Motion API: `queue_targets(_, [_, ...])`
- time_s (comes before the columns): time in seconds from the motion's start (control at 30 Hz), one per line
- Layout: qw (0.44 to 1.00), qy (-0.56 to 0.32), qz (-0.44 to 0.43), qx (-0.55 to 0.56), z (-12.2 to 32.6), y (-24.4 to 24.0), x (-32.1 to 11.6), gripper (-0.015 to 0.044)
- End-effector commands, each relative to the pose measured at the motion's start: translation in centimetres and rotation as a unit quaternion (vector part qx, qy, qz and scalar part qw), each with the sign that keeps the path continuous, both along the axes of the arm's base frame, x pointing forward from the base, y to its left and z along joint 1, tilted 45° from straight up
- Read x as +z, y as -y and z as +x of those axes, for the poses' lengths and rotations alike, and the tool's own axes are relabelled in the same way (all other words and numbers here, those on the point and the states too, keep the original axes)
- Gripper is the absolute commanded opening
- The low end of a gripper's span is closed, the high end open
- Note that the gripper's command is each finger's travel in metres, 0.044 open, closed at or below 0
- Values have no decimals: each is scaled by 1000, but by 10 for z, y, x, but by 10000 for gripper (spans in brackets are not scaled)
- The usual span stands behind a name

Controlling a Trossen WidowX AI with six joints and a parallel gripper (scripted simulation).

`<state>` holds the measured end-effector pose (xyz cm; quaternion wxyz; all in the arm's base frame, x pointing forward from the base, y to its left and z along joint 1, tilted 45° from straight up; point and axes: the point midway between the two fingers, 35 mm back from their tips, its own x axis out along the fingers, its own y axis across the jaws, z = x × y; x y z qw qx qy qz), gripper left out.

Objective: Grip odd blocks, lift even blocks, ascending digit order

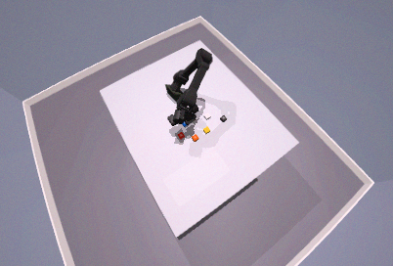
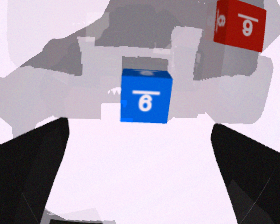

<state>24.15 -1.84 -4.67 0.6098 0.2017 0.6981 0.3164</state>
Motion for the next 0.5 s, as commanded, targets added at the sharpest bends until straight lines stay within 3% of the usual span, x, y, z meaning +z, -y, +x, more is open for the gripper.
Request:
queue_targets(0.0, [1000, -3, 3, -1, -3, -7, -6, 400])
queue_targets(0.47, [1000, -3, 4, -1, -7, -22, -21, 400])
